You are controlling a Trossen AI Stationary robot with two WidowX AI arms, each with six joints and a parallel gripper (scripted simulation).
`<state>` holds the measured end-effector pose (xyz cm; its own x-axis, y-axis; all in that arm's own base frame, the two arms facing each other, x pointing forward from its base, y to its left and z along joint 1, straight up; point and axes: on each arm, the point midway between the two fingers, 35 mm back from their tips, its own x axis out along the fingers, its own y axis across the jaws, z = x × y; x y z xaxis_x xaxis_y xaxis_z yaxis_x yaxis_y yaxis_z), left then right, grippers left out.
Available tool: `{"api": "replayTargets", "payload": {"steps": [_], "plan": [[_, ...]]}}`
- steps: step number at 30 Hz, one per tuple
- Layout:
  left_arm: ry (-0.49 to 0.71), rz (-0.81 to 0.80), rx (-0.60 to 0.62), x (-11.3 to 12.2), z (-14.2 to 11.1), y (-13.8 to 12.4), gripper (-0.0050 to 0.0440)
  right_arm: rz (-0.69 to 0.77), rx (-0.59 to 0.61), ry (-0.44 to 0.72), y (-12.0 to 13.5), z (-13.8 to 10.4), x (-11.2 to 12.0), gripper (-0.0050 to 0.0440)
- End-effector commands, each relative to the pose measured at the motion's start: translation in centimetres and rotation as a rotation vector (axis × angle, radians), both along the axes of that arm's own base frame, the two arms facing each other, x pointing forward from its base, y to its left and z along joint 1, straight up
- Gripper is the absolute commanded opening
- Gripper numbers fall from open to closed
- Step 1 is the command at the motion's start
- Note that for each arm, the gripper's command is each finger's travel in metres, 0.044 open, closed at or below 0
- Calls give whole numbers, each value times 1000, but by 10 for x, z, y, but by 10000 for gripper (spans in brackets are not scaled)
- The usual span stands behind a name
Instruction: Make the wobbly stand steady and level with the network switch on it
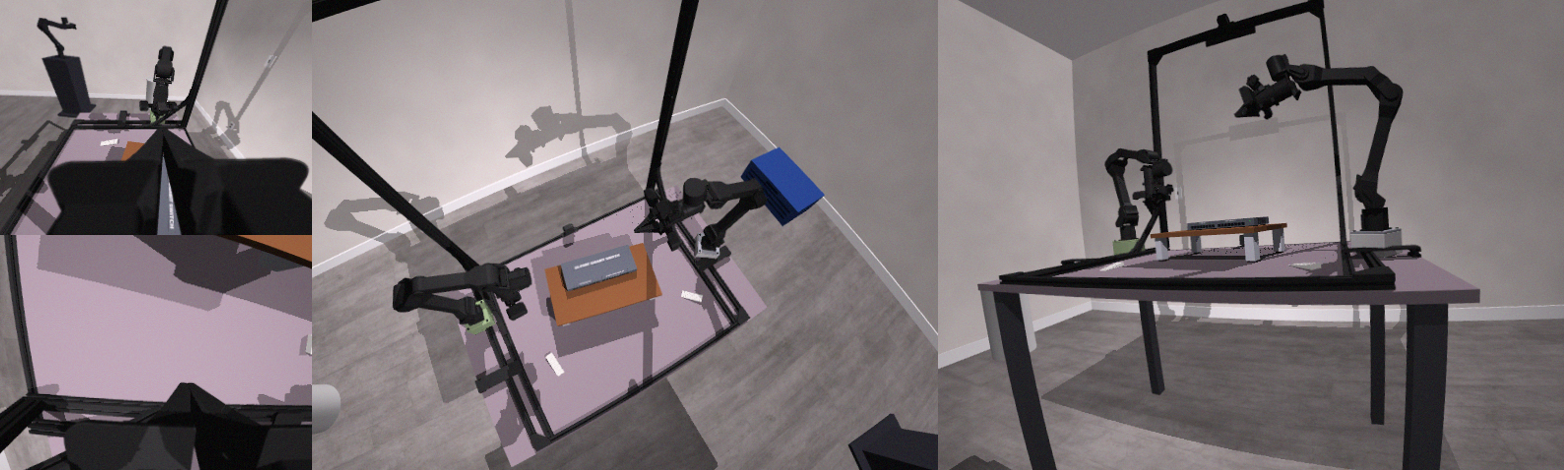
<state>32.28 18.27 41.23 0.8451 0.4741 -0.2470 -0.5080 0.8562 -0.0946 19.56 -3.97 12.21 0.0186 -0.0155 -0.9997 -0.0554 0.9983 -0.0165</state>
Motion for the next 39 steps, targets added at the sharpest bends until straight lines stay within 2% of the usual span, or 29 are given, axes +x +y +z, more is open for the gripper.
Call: {"api": "replayTargets", "payload": {"steps": [1,4,10,11,16,21,27,28,35,38,39], "plan": [[-179,-1,118,-1,66,0,0,0,0,0,0,0,0,0],[-303,0,196,-8,108,-4,0,0,0,0,0,0,0,0],[-303,0,196,-8,108,-4,0,0,0,0,0,0,0,0],[-306,-1,191,-14,107,-8,0,0,0,0,0,0,0,0],[-502,2,317,-32,173,-18,0,0,0,0,0,0,0,0],[-698,9,442,-61,234,-34,0,0,0,0,0,0,0,0],[-698,9,442,-61,234,-34,0,0,0,0,0,0,0,0],[-702,5,438,-67,231,-38,0,0,0,0,0,0,0,0],[-970,19,610,-121,303,-68,0,0,0,0,0,0,0,0],[-1086,27,684,-148,329,-84,0,0,0,0,0,0,0,0],[-1086,27,684,-148,329,-84,0,0,0,0,0,0,0,0]]}}
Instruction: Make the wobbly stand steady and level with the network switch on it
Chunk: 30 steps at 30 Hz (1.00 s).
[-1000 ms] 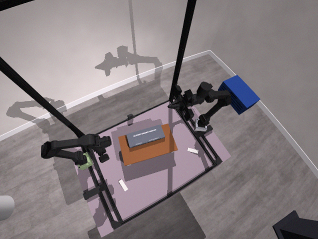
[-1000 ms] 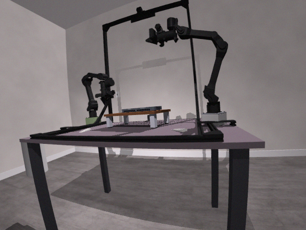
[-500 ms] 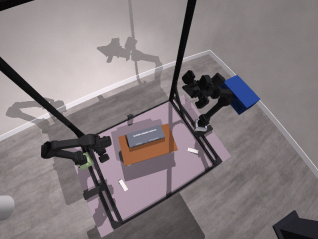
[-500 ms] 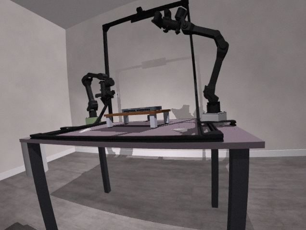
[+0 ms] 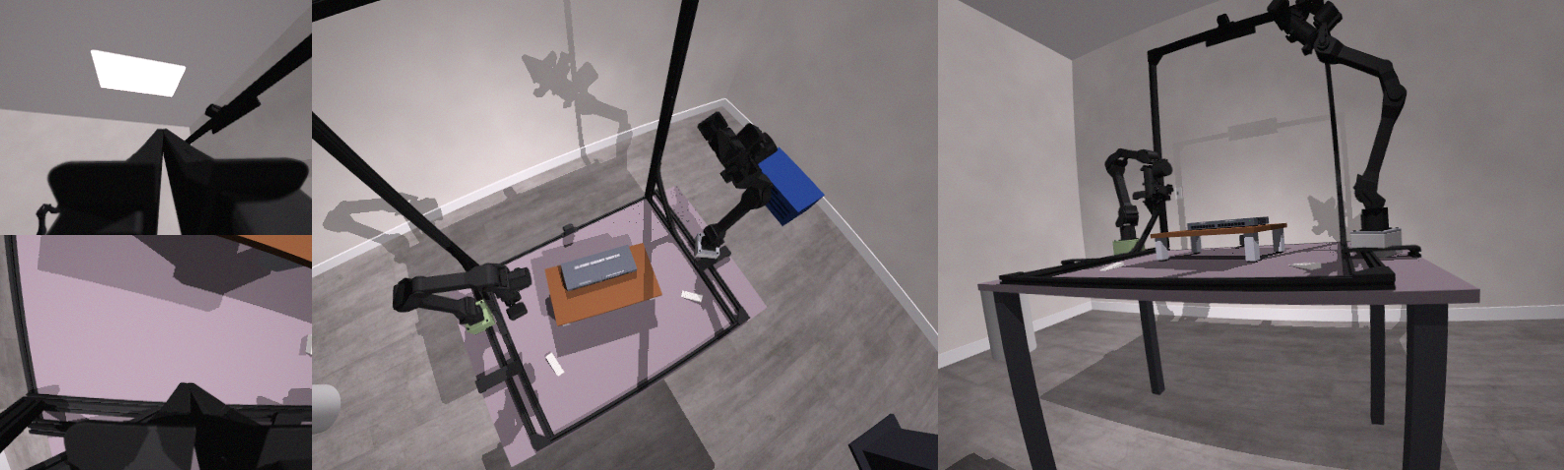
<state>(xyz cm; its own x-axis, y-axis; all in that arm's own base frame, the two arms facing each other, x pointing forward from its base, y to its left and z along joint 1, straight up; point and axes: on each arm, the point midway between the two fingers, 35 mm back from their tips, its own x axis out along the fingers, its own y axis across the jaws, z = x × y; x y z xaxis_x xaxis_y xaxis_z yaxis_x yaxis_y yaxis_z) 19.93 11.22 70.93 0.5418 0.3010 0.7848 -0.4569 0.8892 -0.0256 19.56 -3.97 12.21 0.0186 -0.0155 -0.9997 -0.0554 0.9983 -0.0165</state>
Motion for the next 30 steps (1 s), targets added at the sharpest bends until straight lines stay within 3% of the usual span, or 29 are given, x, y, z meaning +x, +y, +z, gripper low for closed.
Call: {"api": "replayTargets", "payload": {"steps": [1,6,16,23,30], "plan": [[-111,12,68,-24,32,-13,0,0,0,0,0,0,0,0],[-114,6,69,-30,27,-17,0,0,0,0,0,0,0,0],[-510,36,301,-132,85,-74,0,0,0,0,0,0,0,0],[-494,28,292,-132,78,-75,0,0,0,0,0,0,0,0],[-637,45,372,-167,91,-94,0,0,0,0,0,0,0,0]]}}
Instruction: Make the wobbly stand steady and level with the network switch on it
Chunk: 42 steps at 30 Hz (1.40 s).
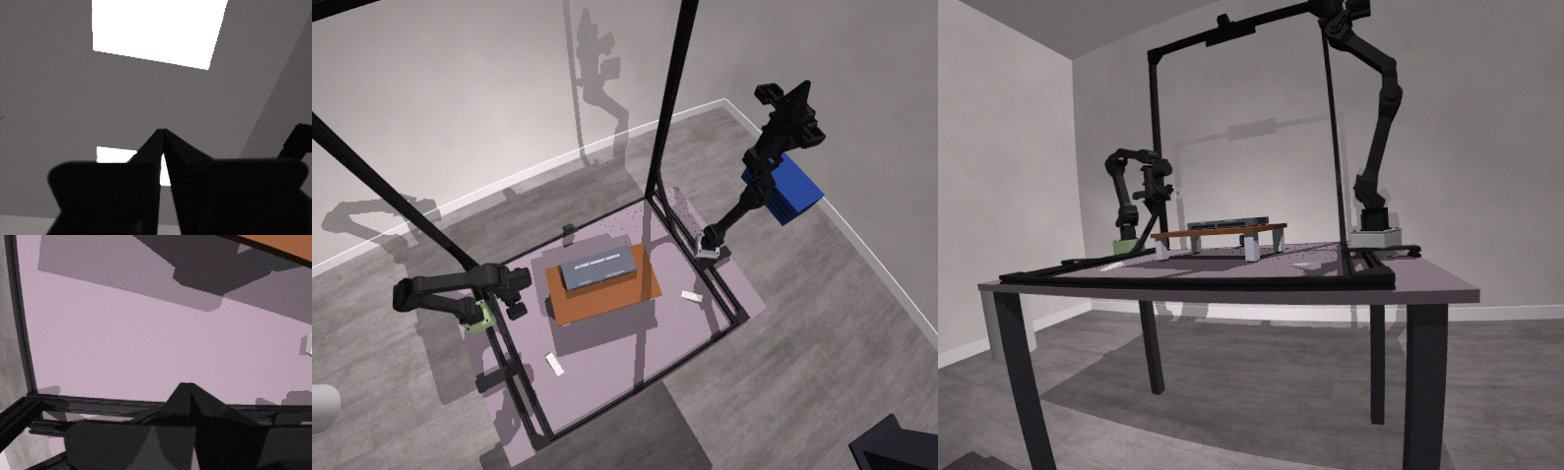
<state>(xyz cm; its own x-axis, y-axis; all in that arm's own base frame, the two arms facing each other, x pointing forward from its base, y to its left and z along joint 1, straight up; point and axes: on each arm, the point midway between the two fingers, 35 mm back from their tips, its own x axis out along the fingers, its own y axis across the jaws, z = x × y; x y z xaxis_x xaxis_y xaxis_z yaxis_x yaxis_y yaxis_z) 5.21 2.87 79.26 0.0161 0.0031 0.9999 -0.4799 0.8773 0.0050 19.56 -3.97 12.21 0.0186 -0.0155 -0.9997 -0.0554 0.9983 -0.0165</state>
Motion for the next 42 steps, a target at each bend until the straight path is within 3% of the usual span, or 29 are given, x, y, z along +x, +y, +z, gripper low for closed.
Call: {"api": "replayTargets", "payload": {"steps": [1,3,9,20,26,31,37,38,42], "plan": [[-96,14,49,-25,9,-13,0,0,0,0,0,0,0,0],[-138,18,71,-35,11,-19,0,0,0,0,0,0,0,0],[-138,18,71,-35,11,-19,0,0,0,0,0,0,0,0],[-125,349,93,-39,11,-14,0,0,0,0,0,0,0,0],[-125,349,93,-39,11,-14,0,0,0,0,0,0,0,0],[101,354,-75,29,2,51,0,0,0,0,0,0,0,0],[382,394,-260,90,-28,115,0,0,0,0,0,0,0,0],[382,394,-260,100,-32,125,0,0,0,0,0,0,0,0],[382,394,-260,105,-34,130,0,0,0,0,0,0,0,0]]}}
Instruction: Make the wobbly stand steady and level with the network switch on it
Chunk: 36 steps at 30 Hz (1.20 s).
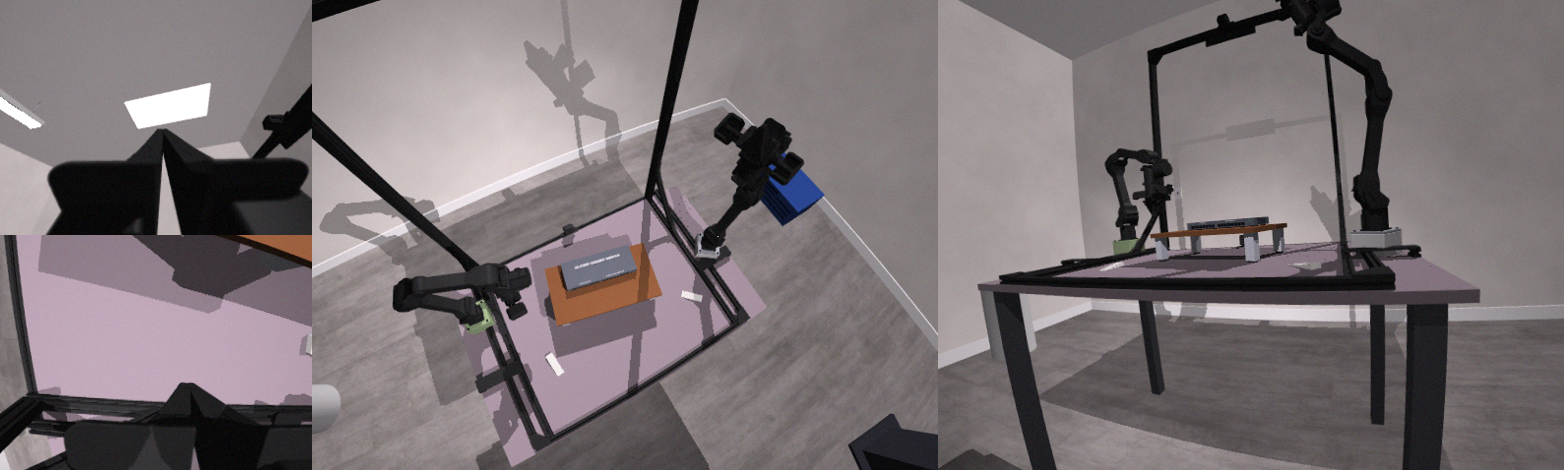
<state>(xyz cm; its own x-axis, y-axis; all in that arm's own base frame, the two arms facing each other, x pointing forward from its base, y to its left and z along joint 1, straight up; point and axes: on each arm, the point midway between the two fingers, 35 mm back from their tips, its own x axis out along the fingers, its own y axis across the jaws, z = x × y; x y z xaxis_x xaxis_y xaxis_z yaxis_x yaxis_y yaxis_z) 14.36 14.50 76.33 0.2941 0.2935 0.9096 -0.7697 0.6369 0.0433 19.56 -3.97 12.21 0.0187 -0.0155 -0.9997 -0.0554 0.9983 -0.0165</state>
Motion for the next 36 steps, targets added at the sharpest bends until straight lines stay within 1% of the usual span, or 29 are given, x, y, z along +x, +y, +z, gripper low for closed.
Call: {"api": "replayTargets", "payload": {"steps": [1,2,7,12,13,14,18,19,25,29,30,35,36], "plan": [[35,11,-31,14,-4,13,0,0,0,0,0,0,0,0],[23,5,-21,5,-4,6,0,0,0,0,0,0,0,0],[221,37,-199,59,-49,63,0,0,0,0,0,0,0,0],[423,64,-373,94,-95,101,0,0,0,0,0,0,0,0],[423,64,-373,101,-104,109,0,0,0,0,0,0,0,0],[423,64,-373,105,-108,113,0,0,0,0,0,0,0,0],[423,64,-373,105,-108,113,0,0,0,0,0,0,0,0],[404,59,-362,97,-100,105,0,0,0,0,0,0,0,0],[644,84,-561,139,-181,153,0,0,0,0,0,0,0,0],[806,95,-691,152,-227,169,0,0,0,0,0,0,0,0],[806,95,-691,157,-238,175,0,0,0,0,0,0,0,0],[806,95,-691,158,-240,176,0,0,0,0,0,0,0,0],[788,92,-682,152,-230,170,0,0,0,0,0,0,0,0]]}}
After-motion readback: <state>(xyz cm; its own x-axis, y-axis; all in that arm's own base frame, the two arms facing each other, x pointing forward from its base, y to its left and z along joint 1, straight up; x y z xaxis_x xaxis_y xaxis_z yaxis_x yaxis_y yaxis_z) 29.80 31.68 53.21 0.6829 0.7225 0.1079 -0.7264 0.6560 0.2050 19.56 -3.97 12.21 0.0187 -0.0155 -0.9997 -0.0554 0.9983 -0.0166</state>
